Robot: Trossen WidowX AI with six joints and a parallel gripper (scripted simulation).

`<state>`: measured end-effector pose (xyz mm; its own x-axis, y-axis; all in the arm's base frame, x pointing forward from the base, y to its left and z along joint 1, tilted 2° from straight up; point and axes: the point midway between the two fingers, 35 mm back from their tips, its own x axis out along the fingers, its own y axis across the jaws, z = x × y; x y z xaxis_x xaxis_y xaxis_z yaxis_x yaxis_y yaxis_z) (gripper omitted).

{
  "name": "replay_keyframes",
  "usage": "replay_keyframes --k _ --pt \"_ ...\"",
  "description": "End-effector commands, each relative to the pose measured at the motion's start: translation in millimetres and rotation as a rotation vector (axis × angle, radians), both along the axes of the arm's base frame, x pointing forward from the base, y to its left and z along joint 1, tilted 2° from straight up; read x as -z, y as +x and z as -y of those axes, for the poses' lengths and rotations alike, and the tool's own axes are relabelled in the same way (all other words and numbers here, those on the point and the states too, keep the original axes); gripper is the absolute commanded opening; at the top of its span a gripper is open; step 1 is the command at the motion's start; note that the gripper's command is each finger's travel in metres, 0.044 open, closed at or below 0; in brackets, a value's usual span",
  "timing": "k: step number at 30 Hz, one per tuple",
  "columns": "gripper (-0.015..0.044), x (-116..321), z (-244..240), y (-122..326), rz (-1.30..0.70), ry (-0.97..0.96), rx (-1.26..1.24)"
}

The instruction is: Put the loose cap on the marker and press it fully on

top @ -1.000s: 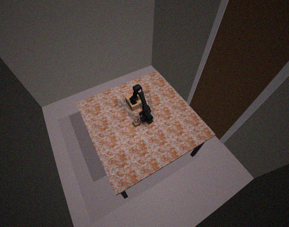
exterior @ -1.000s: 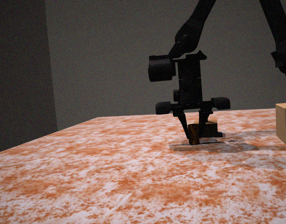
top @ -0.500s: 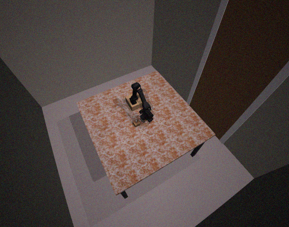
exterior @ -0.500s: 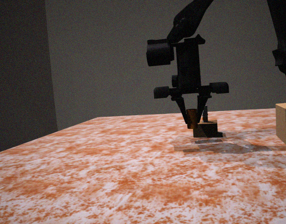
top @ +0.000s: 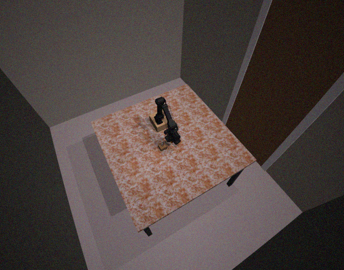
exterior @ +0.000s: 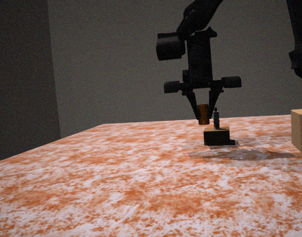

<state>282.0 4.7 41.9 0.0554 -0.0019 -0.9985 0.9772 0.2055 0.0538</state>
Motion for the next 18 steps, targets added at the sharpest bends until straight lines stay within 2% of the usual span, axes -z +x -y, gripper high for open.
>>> replay_keyframes --k 1,18 --pt "0.0 -7.2 12.8 -0.2 0.004 -0.004 -0.001" --pt "0.0 -32.1 62.8 -12.3 0.003 -0.009 -0.001"
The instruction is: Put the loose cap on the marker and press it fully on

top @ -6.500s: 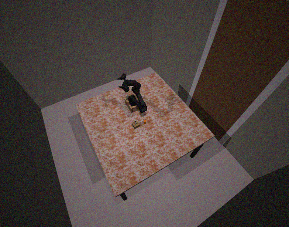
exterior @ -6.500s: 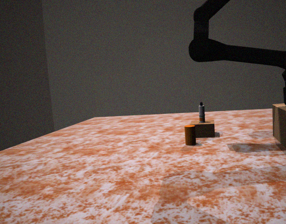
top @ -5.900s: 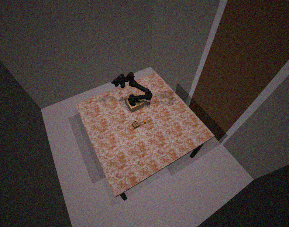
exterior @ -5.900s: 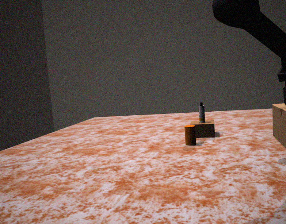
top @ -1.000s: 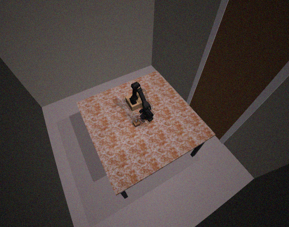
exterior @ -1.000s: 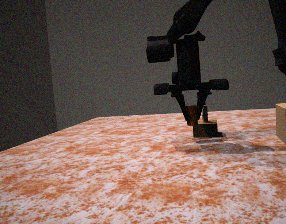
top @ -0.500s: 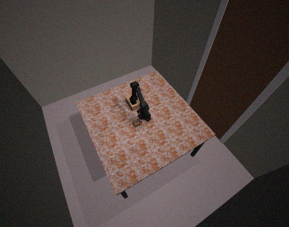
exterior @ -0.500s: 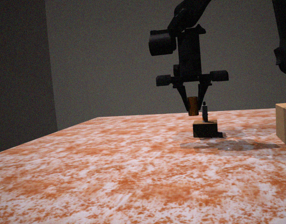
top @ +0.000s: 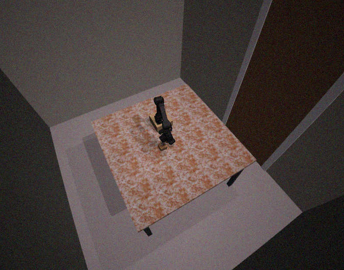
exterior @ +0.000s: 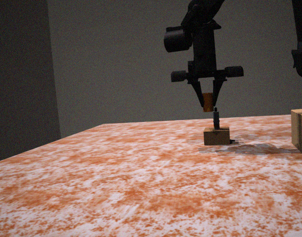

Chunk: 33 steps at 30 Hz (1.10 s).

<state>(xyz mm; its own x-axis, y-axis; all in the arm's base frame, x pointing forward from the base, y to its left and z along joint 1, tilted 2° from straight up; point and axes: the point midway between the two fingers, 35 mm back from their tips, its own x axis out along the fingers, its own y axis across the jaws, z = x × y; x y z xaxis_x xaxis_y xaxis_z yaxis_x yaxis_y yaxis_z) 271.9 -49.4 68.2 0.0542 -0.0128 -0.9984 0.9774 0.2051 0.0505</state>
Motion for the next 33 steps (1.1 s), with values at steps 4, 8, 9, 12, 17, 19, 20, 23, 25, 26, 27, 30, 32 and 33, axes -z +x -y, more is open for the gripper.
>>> replay_keyframes --k 4,8,9,12,17,19,20,23,25,26,27,30,32,33 --pt "0.0 -11.6 19.9 -6.8 0.004 0.001 -0.002" --pt "0.0 -17.4 30.7 -11.8 0.004 0.0 -0.002" --pt "0.0 -18.9 33.3 -13.2 0.004 0.0 -0.002" --pt "0.0 -23.0 40.7 -17.2 0.004 -0.001 -0.002" --pt "0.0 -21.7 42.3 -18.1 0.004 -0.001 -0.002" --pt "0.0 -18.8 42.3 -18.0 0.004 -0.001 -0.002" --pt "0.0 -18.1 42.2 -18.0 0.004 -0.001 -0.002" --pt "0.0 -17.0 42.3 -17.8 0.004 -0.001 -0.002" --pt "0.0 -15.2 42.4 -17.5 0.004 -0.001 -0.002" --pt "0.0 -13.9 42.4 -17.4 0.004 -0.001 -0.002" --pt "0.0 -12.3 42.5 -17.1 0.004 -0.001 -0.002" --pt "0.0 -7.3 42.7 -16.5 0.004 -0.001 -0.002" --pt "0.0 -4.0 42.9 -16.2 0.004 -0.001 -0.002" --pt "0.0 -2.4 42.9 -16.0 0.004 -0.001 -0.002"
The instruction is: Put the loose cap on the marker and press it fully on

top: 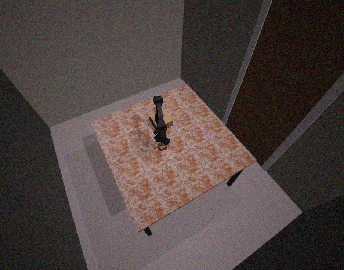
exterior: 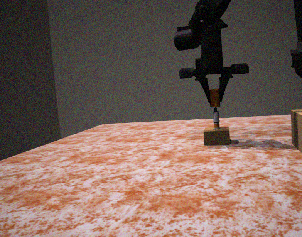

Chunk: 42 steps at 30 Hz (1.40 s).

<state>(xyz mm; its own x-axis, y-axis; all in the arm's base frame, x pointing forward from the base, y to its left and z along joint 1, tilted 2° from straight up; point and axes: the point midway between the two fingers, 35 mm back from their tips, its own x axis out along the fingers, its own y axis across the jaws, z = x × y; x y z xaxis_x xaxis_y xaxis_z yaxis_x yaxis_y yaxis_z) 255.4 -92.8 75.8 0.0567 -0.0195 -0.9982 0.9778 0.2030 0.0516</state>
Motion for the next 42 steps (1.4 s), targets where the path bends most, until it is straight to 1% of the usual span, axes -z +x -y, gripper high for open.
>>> replay_keyframes --k 1,22,31,42 --pt "0.0 6.8 -0.5 0.7 0.001 0.005 -0.004" --pt "0.0 40.7 -0.2 1.5 0.001 0.005 -0.004" --pt "0.0 41.7 -0.2 1.5 0.001 0.005 -0.004" --pt "0.0289 41.1 0.3 1.2 -0.001 0.001 0.0"
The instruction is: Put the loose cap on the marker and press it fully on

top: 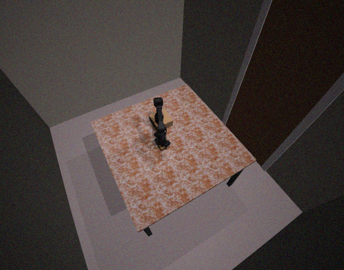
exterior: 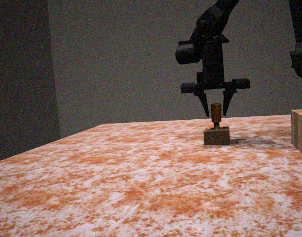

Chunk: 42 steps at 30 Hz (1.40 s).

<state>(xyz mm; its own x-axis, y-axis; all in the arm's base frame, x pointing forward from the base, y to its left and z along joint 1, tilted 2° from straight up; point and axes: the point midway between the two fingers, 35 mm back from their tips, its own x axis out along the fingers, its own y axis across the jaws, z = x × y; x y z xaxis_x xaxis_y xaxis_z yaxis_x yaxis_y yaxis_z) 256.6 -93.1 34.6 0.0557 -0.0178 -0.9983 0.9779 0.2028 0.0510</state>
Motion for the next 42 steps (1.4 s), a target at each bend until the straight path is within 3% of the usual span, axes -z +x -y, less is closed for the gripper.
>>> replay_keyframes --k 1,6,9,14,18,21,33,35,42 --pt "0.0315 -0.1 0.0 0.0 0.0 0.0 0.0" --pt "0.044 -0.1 0.0 0.0 0.0 0.0 0.0" --pt "0.044 -9.4 0.4 0.7 0.0 0.0 0.0" --pt "0.044 -72.8 -0.8 -3.6 0.0 0.0 0.0" --pt "0.044 -75.2 -0.9 -4.1 0.0 0.0 0.0" --pt "0.0361 -74.2 -0.8 -4.3 -0.002 -0.008 -0.148" --pt "0.0046 -66.2 0.5 -6.2 -0.02 -0.072 -1.319" --pt "0.0 -65.8 0.6 -6.3 -0.021 -0.076 -1.384" --pt "0.0 -65.8 0.6 -6.3 -0.021 -0.076 -1.384"
